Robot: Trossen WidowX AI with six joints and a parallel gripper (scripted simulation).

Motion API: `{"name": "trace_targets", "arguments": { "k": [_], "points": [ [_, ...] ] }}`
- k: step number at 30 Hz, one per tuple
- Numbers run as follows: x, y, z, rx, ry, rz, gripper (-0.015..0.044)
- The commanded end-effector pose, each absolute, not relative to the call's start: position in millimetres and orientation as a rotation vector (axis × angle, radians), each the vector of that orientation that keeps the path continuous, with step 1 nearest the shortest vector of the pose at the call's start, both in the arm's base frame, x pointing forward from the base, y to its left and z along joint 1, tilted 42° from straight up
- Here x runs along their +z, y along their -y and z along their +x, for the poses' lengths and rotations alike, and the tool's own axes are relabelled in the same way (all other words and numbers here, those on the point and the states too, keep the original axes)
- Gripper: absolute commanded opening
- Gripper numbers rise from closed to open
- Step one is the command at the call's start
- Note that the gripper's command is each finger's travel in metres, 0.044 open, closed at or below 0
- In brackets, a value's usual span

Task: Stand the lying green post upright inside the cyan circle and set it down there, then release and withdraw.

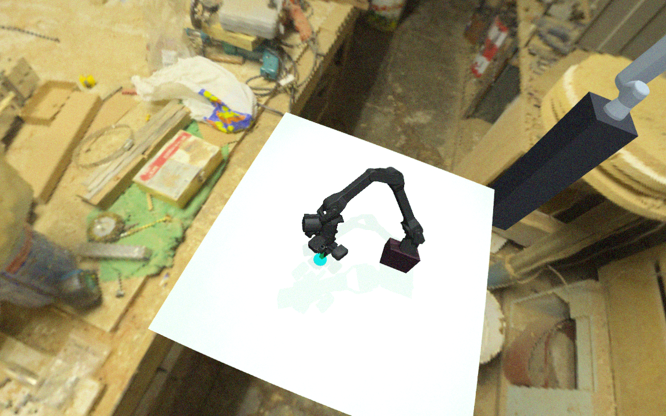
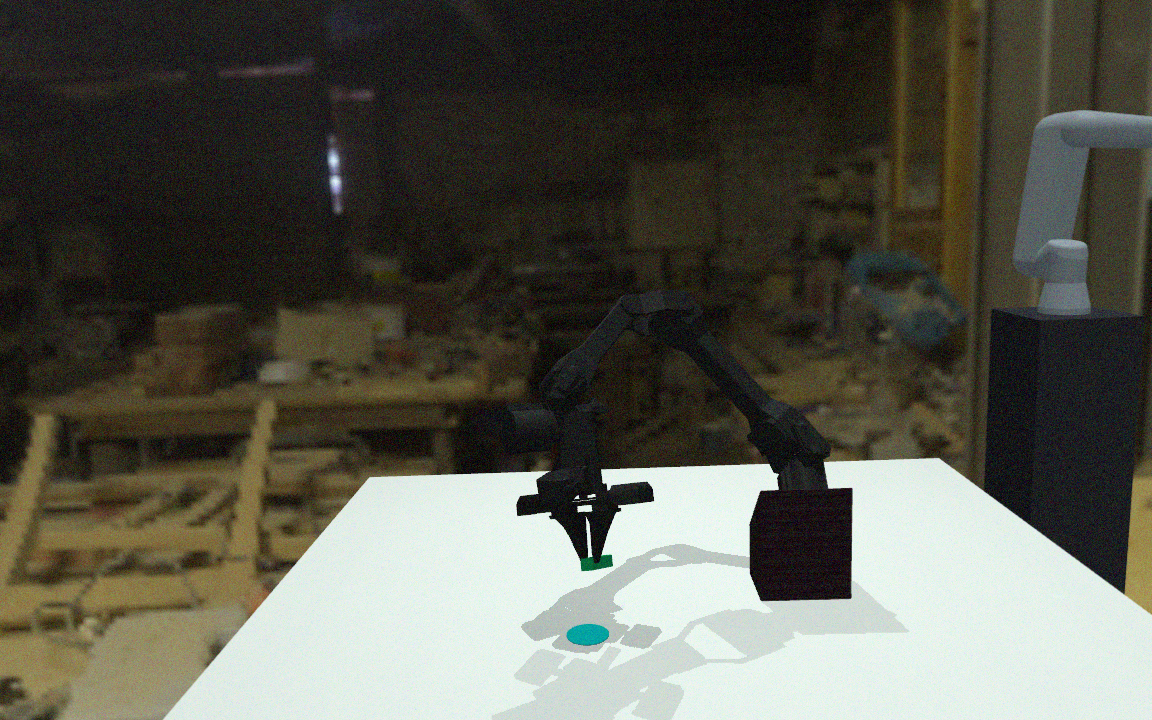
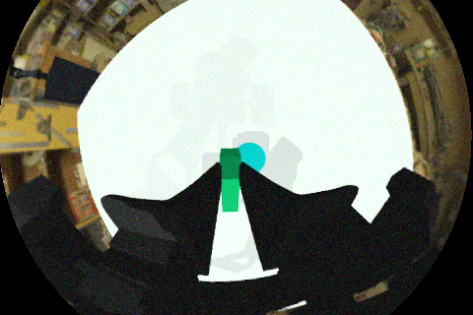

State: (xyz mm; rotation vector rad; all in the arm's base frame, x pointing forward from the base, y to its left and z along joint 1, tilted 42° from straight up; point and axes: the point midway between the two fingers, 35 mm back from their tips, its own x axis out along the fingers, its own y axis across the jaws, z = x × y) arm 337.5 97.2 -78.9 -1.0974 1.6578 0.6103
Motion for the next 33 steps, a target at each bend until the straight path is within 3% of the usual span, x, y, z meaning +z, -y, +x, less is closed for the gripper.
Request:
{"name": "trace_targets", "arguments": {
  "k": [1,33],
  "points": [
    [-80,-97,337,0.638,-1.638,-1.069,0.0023],
    [-91,-94,338,0.783,-1.486,-0.898,0.0023]
  ]
}}
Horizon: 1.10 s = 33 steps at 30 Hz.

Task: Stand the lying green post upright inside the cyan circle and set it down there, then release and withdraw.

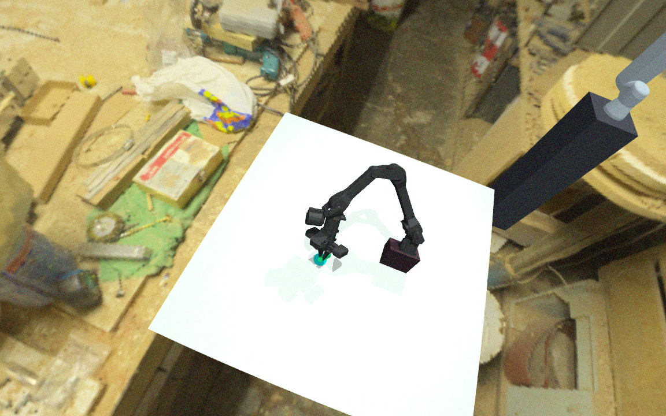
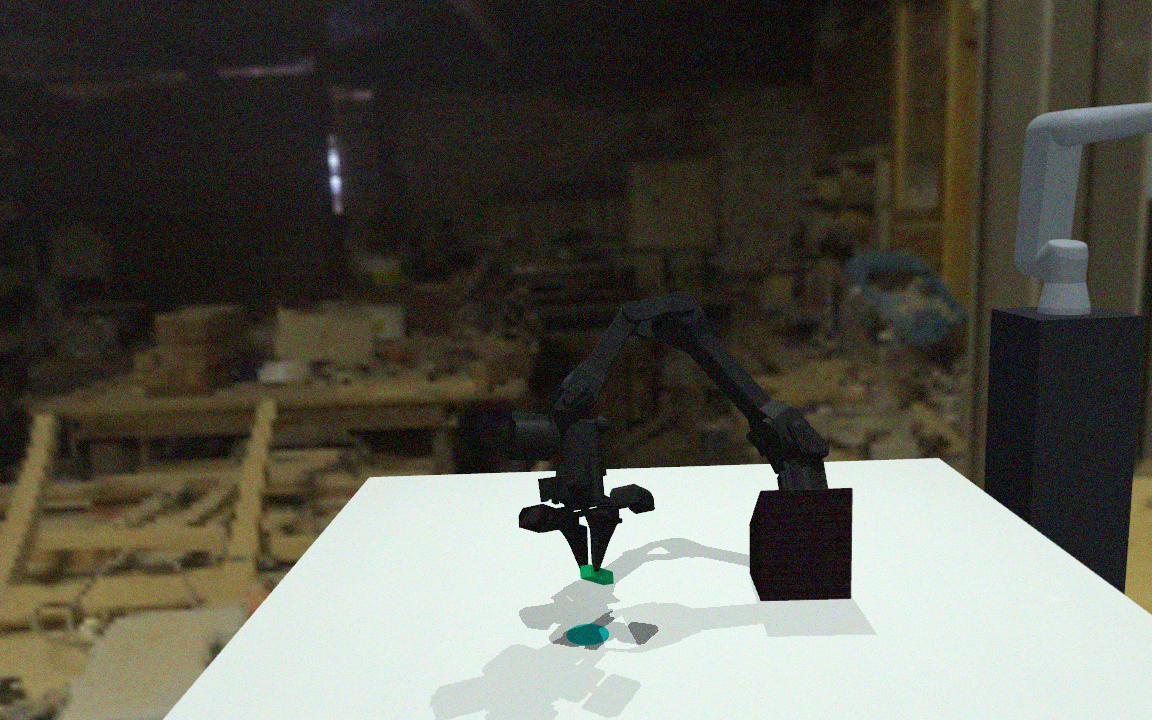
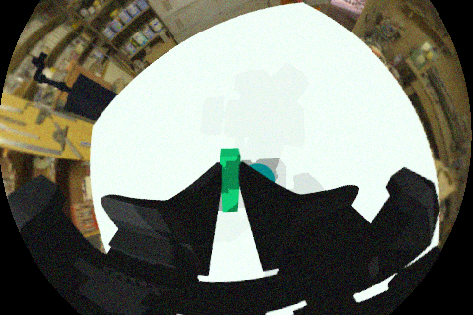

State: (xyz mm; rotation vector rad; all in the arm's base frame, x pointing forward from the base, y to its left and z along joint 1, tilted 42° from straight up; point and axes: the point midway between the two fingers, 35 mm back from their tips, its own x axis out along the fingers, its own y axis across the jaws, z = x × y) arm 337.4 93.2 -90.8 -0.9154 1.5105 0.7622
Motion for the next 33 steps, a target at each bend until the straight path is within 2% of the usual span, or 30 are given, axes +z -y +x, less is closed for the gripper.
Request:
{"name": "trace_targets", "arguments": {
  "k": [1,33],
  "points": [
    [-90.8,-93.7,337.7,0.787,-1.481,-0.893,0.0023],
    [-90.7,-91.1,339.6,0.902,-1.275,-0.77,0.0023]
  ]
}}
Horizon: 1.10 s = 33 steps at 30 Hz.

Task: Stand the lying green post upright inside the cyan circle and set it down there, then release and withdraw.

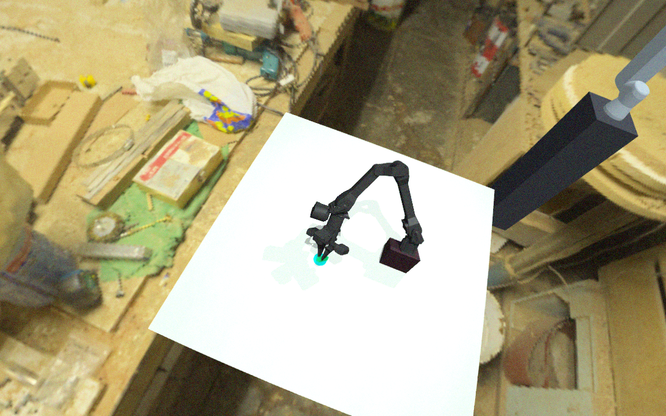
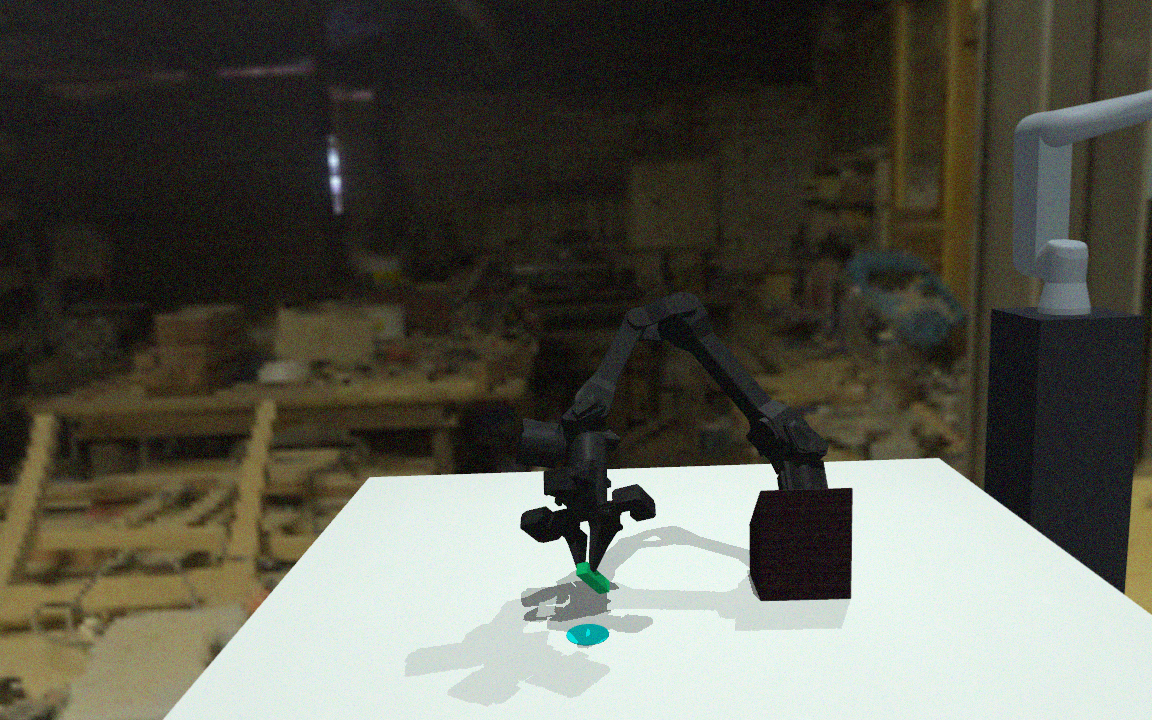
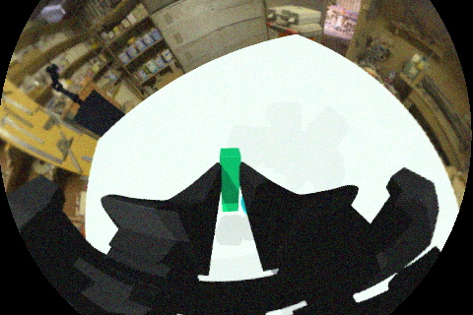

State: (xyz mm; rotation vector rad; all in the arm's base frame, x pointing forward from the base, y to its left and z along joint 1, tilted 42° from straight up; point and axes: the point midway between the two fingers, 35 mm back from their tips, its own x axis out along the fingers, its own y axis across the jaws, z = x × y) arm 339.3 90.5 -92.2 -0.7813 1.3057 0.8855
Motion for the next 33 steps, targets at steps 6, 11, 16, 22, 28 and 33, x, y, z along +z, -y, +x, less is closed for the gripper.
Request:
{"name": "trace_targets", "arguments": {
  "k": [6,11,16,22,28,33],
  "points": [
    [-90,-91,340,0.92,-1.232,-0.752,0.0023],
    [-88,-90,340,0.934,-1.196,-0.739,0.0023],
    [-87,-89,340,0.948,-1.158,-0.726,0.0023],
    [-85,-89,340,0.963,-1.112,-0.713,0.0023],
    [-83,-88,340,0.977,-1.065,-0.702,0.0023],
    [-80,-87,340,0.988,-1.025,-0.693,0.0023]
  ]
}}
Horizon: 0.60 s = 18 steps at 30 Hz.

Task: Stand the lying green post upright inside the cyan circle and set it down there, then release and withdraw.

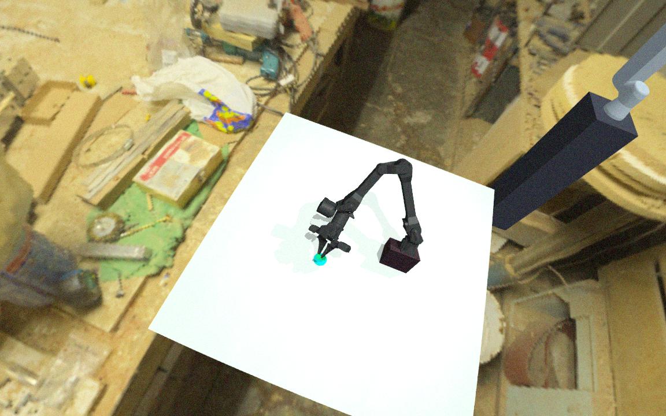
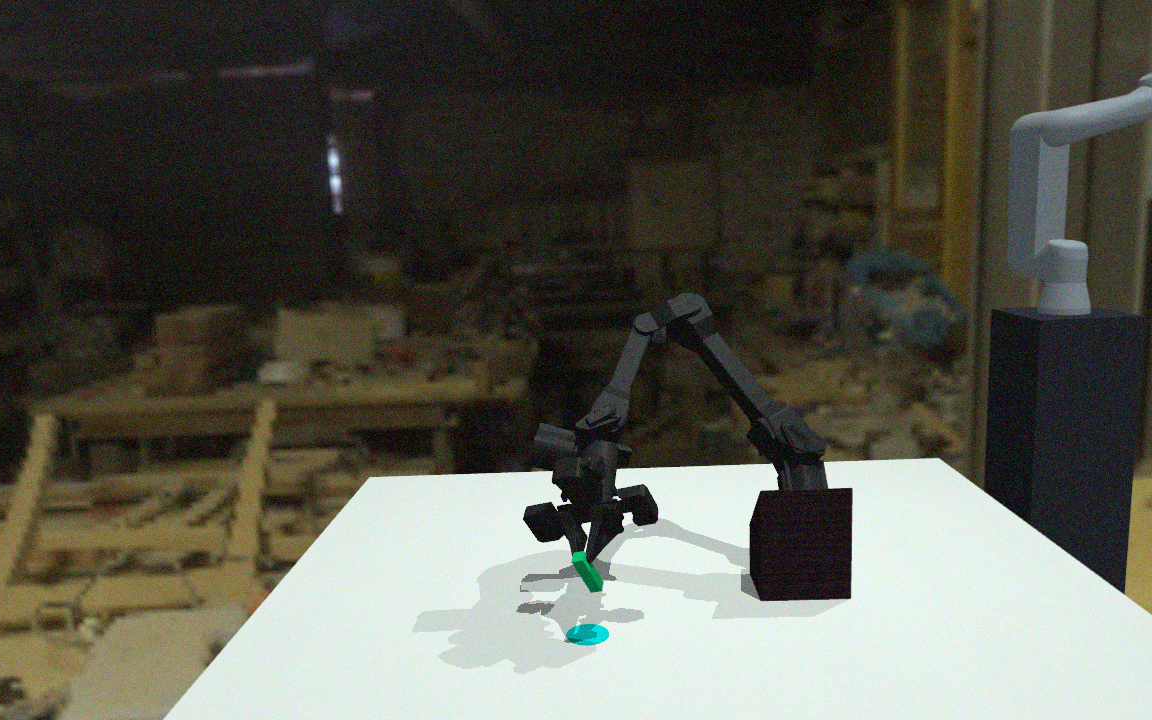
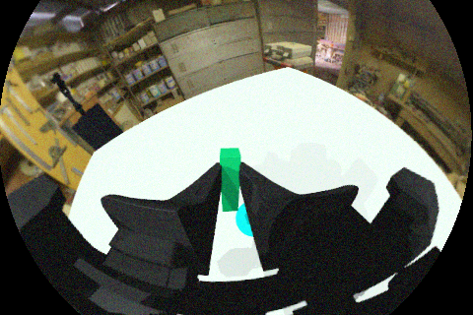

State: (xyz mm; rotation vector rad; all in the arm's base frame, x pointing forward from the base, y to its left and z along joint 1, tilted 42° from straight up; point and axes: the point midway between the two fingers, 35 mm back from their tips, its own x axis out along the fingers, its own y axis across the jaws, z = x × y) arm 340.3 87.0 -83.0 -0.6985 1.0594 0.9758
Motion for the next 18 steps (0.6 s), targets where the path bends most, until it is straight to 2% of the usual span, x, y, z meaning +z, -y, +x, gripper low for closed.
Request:
{"name": "trace_targets", "arguments": {
  "k": [1,18],
  "points": [
    [-79.8,-87.3,340.3,0.99,-1.017,-0.692,0.0023],
    [-70.6,-84.7,339.1,1.021,-0.877,-0.673,0.0023]
  ]
}}
